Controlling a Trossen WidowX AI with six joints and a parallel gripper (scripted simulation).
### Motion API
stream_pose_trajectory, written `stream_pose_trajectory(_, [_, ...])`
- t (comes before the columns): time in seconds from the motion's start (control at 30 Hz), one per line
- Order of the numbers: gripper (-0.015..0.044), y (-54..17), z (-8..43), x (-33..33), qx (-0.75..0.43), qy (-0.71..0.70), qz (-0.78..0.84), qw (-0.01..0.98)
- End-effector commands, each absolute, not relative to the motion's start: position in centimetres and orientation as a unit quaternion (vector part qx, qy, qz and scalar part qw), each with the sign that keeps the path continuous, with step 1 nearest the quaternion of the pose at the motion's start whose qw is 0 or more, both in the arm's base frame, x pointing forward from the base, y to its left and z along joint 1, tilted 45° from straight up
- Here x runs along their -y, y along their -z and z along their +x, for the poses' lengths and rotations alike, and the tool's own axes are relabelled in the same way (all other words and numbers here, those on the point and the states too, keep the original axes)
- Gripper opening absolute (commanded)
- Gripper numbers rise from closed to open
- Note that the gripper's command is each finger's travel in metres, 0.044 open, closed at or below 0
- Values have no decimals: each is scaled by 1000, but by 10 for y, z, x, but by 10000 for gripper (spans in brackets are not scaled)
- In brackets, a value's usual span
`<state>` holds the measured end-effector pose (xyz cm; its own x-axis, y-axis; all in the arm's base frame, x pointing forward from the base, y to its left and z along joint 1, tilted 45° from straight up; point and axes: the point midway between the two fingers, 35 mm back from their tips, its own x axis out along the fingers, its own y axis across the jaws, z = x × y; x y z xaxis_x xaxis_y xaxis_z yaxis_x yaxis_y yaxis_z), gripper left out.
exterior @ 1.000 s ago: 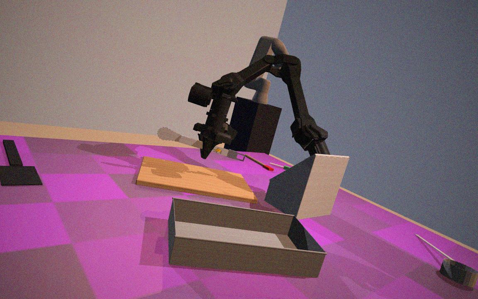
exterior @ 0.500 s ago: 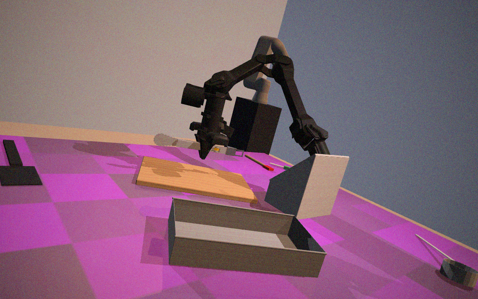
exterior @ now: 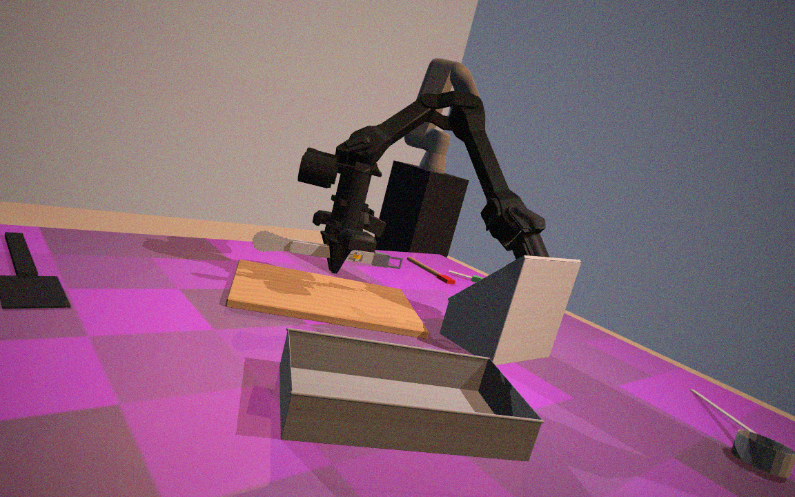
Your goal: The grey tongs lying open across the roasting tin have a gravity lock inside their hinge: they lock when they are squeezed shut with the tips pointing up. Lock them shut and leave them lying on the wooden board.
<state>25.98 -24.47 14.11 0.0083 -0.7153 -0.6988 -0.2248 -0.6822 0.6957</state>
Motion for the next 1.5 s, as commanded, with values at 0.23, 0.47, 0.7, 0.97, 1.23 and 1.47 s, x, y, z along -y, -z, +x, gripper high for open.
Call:
stream_pose_trajectory(0.23, [-150, -130, 261, 254, 341, 614, 682, 202])
stream_pose_trajectory(0.47, [-45, -131, 259, 254, 345, 615, 681, 200])
stream_pose_trajectory(0.7, [139, -131, 259, 254, 345, 615, 681, 200])
stream_pose_trajectory(0.97, [349, -131, 259, 254, 345, 615, 681, 200])
stream_pose_trajectory(1.23, [440, -136, 247, 256, 344, 616, 681, 199])
stream_pose_trajectory(1.47, [440, -155, 169, 251, 340, 617, 682, 197])
